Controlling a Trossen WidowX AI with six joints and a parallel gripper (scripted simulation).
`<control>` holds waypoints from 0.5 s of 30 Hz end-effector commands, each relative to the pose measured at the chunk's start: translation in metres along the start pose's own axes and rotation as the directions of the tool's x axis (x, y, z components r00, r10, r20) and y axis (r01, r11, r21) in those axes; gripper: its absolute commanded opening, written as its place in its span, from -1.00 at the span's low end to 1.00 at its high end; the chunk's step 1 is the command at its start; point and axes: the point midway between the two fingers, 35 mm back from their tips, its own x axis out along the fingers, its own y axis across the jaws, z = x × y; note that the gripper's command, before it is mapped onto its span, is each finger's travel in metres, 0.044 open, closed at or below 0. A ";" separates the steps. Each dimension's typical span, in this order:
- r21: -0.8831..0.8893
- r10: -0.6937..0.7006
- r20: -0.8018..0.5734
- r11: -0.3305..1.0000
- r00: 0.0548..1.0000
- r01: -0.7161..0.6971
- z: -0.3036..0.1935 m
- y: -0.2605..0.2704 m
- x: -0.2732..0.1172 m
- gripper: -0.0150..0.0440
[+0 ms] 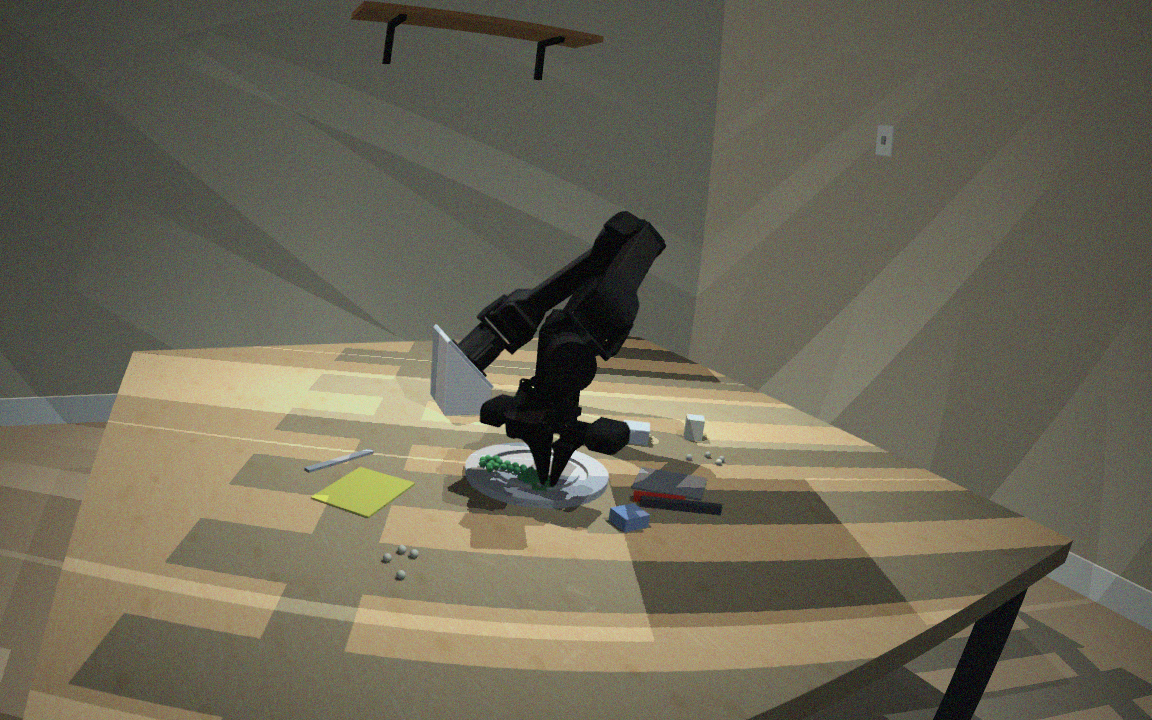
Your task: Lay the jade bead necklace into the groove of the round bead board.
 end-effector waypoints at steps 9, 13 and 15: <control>0.000 0.000 0.000 1.000 1.000 0.000 0.000 0.000 0.000 0.04; 0.000 0.000 0.000 1.000 1.000 0.000 0.000 0.000 0.000 0.40; 0.000 0.000 0.000 1.000 1.000 0.000 0.000 0.000 0.000 0.58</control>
